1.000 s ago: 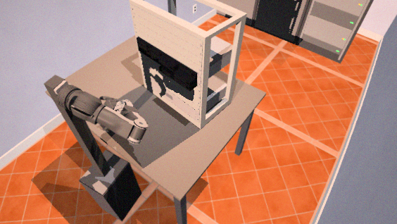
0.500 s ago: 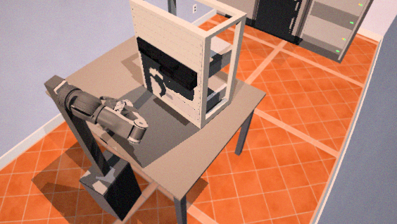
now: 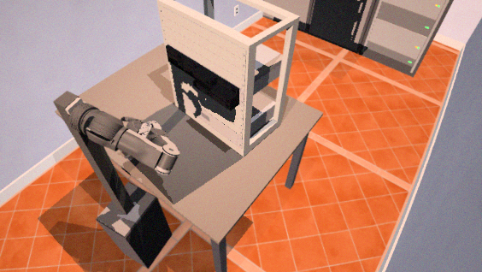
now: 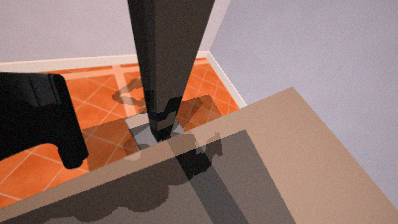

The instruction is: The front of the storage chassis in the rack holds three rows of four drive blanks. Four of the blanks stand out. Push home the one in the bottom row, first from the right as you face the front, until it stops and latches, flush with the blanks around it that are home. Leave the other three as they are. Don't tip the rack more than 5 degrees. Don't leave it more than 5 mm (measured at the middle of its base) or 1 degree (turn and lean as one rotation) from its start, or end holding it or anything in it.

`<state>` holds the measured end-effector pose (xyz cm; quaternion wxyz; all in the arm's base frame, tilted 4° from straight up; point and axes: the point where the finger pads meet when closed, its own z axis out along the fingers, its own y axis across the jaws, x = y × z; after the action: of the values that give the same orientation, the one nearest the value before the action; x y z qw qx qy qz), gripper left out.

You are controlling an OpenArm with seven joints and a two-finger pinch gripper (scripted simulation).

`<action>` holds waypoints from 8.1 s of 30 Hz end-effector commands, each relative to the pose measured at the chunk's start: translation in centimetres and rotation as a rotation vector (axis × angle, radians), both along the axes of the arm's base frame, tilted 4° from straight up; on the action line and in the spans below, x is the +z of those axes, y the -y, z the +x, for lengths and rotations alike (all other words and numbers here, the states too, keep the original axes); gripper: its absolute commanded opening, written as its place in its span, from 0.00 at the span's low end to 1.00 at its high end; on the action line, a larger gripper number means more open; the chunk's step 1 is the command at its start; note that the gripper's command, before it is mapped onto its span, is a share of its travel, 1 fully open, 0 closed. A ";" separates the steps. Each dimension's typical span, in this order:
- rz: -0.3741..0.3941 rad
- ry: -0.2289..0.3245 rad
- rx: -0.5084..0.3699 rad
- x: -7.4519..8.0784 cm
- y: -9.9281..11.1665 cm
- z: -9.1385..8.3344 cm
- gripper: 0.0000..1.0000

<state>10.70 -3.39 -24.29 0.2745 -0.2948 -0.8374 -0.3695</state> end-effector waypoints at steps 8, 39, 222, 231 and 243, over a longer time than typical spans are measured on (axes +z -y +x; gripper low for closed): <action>0.009 0.036 0.002 0.3 -0.4 0.5 1.00; 0.131 0.493 -0.111 4.8 -4.6 7.8 1.00; -0.356 1.199 -1.548 18.2 24.3 18.3 1.00; -0.356 1.199 -1.548 18.2 24.3 18.3 1.00; -0.356 1.199 -1.548 18.2 24.3 18.3 0.00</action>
<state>29.02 -27.71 -6.12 -0.5597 -0.5615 -0.4562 -0.4041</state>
